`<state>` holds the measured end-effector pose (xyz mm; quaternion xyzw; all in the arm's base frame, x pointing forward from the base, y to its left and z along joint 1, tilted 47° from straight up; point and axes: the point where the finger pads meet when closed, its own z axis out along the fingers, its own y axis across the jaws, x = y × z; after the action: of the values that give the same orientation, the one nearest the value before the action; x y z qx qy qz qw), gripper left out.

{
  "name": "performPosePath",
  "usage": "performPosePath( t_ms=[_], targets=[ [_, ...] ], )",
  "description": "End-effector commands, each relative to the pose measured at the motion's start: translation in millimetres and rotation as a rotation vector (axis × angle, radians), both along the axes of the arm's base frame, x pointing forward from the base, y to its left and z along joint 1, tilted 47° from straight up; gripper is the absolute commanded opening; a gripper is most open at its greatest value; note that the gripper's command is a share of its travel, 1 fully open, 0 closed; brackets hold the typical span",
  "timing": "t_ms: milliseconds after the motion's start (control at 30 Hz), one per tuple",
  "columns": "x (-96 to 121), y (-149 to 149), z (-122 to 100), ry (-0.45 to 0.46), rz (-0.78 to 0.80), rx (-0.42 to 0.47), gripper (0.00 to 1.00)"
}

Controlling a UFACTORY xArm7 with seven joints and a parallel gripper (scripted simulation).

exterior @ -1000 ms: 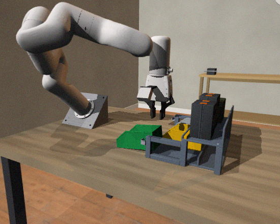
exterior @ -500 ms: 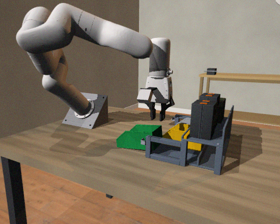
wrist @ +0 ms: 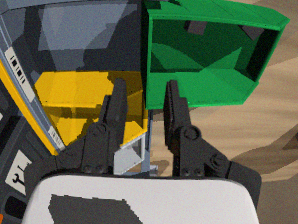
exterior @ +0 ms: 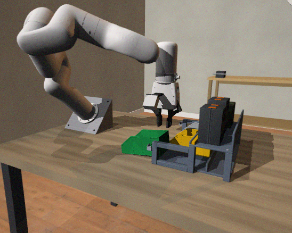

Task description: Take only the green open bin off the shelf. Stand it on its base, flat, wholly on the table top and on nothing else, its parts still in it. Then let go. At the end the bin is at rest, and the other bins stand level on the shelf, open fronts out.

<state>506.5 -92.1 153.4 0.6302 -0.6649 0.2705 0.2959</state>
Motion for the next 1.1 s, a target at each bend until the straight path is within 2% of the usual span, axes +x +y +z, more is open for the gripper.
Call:
performPosePath(
  t_ms=[0, 1067],
  targets=[
    [0.7, -2.1, -2.8, -0.003, 0.003, 0.001, 0.33],
    [-0.4, -13.4, -13.5, -0.003, 0.004, 0.001, 0.33]
  ],
)
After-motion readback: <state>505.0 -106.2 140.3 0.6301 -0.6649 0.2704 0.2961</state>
